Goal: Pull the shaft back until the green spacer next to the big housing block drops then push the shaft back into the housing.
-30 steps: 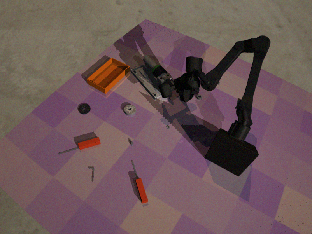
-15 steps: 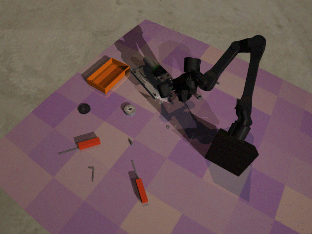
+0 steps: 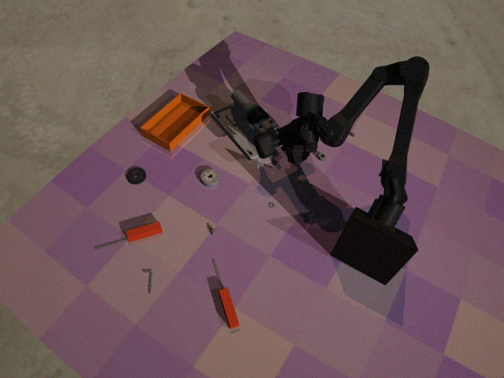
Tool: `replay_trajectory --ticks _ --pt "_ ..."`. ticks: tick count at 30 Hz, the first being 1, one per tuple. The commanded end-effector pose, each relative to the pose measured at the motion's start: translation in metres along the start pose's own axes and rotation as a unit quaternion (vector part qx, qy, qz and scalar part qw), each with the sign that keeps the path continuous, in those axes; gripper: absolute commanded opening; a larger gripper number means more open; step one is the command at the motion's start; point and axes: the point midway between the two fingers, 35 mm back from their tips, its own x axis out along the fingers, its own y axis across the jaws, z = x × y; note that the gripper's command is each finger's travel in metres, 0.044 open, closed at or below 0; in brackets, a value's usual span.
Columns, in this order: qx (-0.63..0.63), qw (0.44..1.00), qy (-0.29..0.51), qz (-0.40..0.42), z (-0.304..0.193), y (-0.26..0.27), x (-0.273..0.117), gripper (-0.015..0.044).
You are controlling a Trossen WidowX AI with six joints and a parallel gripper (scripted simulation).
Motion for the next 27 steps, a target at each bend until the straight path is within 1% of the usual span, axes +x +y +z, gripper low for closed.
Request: replay_trajectory --ticks 1,10,25,27 --pt "-0.001 1.000 0.002 -0.001 -0.0011 -0.0002 0.0005 0.0440" --pt "-0.001 1.000 0.002 -0.001 -0.0037 -0.0009 0.0014 0.0440" --pt "0.000 1.000 0.000 0.000 -0.0007 -0.0003 0.0002 0.0046" --pt "0.000 1.000 0.000 0.000 -0.0007 -0.0003 0.0002 0.0033"
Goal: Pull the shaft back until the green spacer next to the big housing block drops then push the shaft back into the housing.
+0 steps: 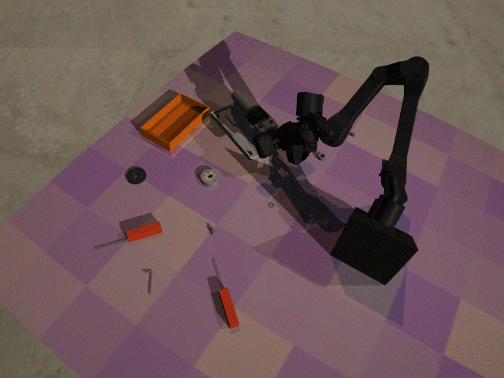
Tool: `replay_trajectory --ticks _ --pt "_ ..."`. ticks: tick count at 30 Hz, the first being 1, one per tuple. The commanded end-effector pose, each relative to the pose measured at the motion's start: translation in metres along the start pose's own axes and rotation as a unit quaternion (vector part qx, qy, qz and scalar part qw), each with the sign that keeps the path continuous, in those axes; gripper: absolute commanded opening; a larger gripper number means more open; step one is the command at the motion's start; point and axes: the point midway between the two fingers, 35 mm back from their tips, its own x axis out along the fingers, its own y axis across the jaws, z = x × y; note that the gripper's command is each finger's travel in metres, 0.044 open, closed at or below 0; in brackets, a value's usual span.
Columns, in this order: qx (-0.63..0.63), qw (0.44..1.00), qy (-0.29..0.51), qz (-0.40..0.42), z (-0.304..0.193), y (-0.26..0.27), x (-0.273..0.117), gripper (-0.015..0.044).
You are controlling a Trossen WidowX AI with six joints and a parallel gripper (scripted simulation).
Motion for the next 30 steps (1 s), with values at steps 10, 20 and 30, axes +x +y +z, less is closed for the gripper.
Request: replay_trajectory --ticks 10,20,30 --pt "-0.001 1.000 0.001 0.000 0.003 0.000 -0.003 0.0000" --pt "-0.001 1.000 0.001 0.000 0.008 0.000 -0.008 0.0000" --pt "-0.001 1.000 0.001 0.000 0.013 0.000 -0.012 0.0000"
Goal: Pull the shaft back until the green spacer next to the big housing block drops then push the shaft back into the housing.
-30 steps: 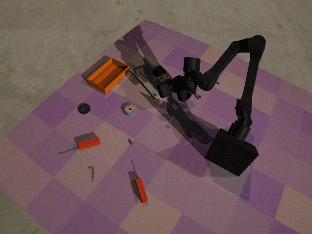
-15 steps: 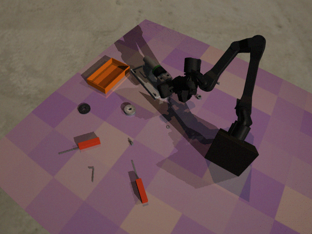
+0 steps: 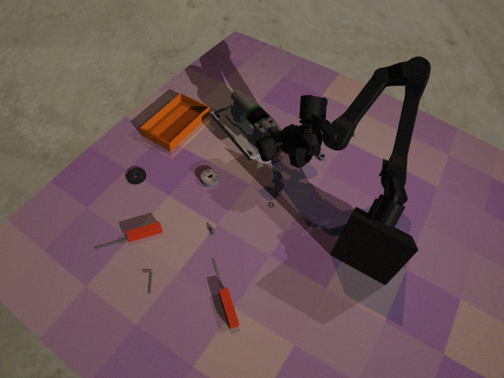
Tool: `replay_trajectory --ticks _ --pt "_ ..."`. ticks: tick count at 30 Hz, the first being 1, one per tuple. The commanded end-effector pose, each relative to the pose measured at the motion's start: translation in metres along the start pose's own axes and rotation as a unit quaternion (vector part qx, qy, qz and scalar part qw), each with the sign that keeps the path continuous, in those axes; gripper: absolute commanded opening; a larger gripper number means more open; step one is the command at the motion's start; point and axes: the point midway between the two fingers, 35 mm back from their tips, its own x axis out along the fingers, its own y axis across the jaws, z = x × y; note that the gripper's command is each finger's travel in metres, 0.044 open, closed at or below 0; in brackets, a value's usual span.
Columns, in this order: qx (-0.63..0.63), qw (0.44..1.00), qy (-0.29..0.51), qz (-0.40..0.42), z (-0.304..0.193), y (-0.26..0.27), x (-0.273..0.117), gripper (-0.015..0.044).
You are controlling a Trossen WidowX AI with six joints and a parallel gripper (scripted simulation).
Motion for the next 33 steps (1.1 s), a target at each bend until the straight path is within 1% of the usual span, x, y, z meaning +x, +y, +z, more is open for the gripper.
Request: replay_trajectory --ticks 1,33 --pt "-0.001 1.000 -0.002 -0.001 0.0042 -0.0003 -0.0034 0.0000" --pt "-0.001 1.000 -0.002 -0.001 0.0062 -0.0004 -0.0053 0.0000"
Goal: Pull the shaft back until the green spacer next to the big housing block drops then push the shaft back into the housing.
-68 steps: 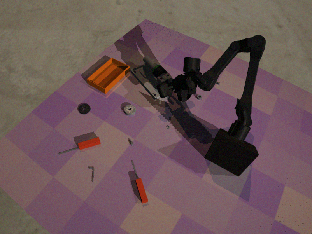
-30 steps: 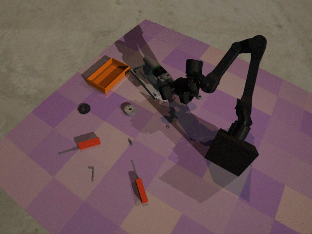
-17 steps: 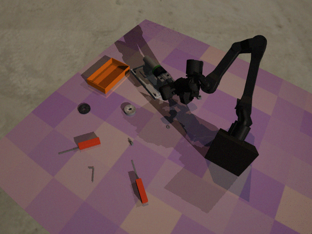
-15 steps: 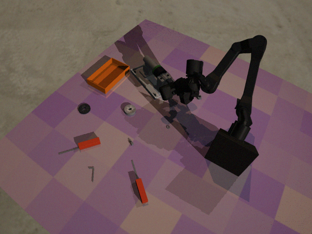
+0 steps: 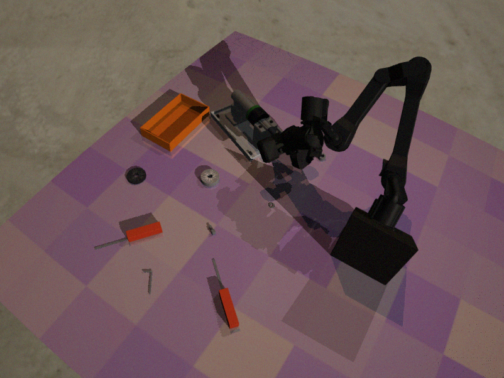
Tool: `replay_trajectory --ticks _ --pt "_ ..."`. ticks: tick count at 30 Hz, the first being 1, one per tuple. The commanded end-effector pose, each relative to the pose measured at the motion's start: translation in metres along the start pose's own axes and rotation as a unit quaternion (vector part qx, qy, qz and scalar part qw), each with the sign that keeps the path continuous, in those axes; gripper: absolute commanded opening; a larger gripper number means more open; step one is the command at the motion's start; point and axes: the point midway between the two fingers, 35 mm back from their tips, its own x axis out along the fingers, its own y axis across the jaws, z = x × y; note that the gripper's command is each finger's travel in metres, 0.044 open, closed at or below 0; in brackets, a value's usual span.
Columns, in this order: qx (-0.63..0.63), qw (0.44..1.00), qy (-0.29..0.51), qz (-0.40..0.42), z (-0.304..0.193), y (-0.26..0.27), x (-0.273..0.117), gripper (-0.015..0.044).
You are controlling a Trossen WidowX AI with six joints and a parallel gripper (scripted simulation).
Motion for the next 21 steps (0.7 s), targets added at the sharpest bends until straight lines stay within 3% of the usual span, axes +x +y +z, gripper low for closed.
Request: replay_trajectory --ticks 1,21 --pt "0.000 1.000 -0.001 -0.001 0.0022 -0.0003 -0.0013 0.0000" --pt "0.000 1.000 -0.001 -0.001 0.0037 -0.0003 -0.0027 0.0000"
